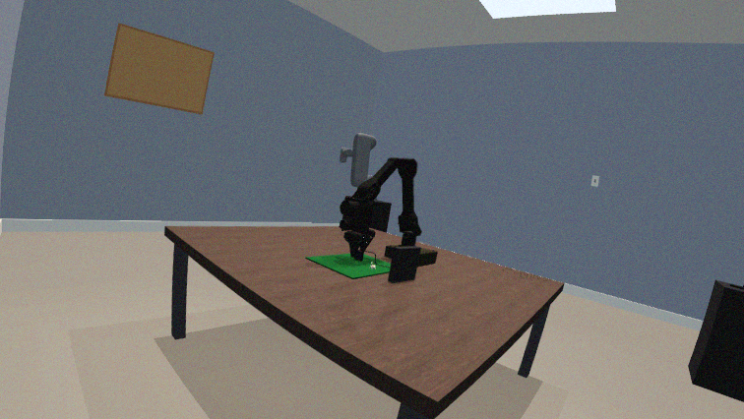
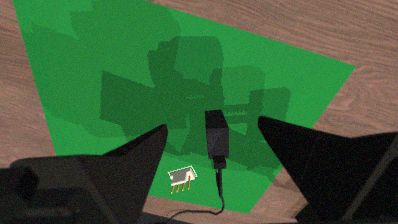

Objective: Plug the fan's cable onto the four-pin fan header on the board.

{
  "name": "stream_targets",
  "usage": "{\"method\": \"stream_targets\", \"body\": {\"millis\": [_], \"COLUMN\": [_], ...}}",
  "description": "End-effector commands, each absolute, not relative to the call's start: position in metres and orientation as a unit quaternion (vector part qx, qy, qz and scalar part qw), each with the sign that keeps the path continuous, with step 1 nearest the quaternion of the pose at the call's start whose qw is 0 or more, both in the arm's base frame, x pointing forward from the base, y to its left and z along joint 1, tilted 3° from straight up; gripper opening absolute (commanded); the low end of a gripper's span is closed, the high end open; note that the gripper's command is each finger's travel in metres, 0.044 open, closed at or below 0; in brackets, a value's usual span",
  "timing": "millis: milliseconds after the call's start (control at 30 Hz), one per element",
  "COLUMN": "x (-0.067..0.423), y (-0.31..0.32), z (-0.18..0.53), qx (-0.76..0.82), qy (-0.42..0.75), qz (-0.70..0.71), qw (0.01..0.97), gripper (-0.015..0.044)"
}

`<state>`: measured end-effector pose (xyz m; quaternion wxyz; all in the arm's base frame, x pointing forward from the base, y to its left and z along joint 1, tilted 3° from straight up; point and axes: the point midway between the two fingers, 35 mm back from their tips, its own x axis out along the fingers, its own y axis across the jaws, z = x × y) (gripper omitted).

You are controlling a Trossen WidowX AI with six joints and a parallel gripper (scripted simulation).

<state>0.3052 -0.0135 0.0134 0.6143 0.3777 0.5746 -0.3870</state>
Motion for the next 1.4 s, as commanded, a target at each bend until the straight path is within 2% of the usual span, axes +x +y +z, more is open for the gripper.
{"method": "stream_targets", "body": {"millis": [0,233,767,900,1067,1367], "x": [0.303,0.303,0.304,0.304,0.302,0.305], "y": [-0.015,-0.015,-0.014,-0.014,-0.011,-0.002], "z": [0.006,0.006,0.008,0.011,0.058,0.057], "qx": [0.371,0.371,0.376,0.376,0.372,0.407], "qy": [0.579,0.579,0.577,0.577,0.579,0.555], "qz": [-0.39,-0.39,-0.388,-0.388,-0.389,-0.423], "qw": [0.612,0.612,0.612,0.612,0.612,0.589], "gripper": [0.044,0.044,0.002,0.0,0.0,0.0]}}
